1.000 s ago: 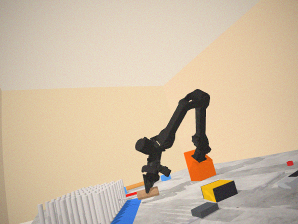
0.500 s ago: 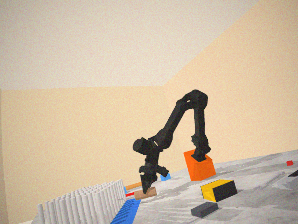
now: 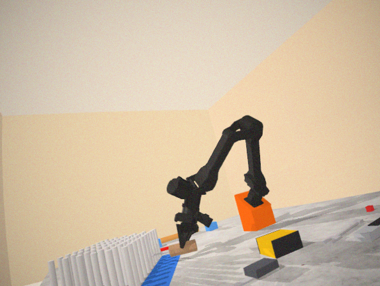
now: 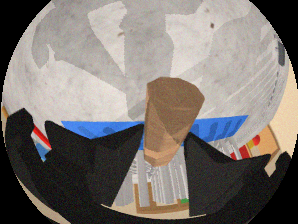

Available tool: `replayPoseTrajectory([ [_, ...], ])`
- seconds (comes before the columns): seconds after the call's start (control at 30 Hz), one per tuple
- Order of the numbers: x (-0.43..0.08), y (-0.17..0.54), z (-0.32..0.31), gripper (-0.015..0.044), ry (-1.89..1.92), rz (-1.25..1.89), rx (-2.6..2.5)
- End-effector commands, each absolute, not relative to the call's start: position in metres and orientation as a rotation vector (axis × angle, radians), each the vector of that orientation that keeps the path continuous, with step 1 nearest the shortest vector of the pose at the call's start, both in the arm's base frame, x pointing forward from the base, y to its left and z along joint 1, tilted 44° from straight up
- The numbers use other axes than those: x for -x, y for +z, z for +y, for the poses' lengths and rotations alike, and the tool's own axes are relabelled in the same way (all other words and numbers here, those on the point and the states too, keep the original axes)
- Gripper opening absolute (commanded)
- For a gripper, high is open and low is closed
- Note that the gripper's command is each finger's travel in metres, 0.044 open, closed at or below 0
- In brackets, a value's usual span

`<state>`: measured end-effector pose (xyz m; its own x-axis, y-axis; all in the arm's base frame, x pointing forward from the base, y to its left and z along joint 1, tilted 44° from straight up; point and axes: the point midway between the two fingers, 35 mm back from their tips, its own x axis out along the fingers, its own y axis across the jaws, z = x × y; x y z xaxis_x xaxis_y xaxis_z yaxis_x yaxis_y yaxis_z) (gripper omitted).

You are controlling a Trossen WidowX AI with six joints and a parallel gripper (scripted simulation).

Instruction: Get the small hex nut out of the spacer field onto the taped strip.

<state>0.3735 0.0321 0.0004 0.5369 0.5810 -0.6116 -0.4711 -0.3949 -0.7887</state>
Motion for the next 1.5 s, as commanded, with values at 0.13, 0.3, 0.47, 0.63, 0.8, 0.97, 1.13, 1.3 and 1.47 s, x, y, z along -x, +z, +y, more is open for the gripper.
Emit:
replayPoseTrajectory([
  [0.13,-0.38,0.001,0.028,0.0,1.127,-0.1,1.628],
  [0.3,-0.383,0.0,0.026,0.0,1.127,-0.1,1.629],
  [0.47,-0.386,-0.001,0.025,0.0,1.127,-0.1,1.629],
  [0.63,-0.388,-0.002,0.024,0.0,1.126,-0.1,1.629],
  [0.8,-0.391,-0.004,0.022,0.0,1.126,-0.1,1.63],
  [0.97,-0.393,-0.004,0.021,0.0,1.126,-0.1,1.63],
  [1.13,-0.393,-0.006,0.023,0.0,1.126,-0.1,1.63],
  [1.3,-0.393,-0.009,0.026,0.0,1.126,-0.1,1.629],
  [1.47,-0.393,-0.013,0.028,0.0,1.126,-0.097,1.628],
])
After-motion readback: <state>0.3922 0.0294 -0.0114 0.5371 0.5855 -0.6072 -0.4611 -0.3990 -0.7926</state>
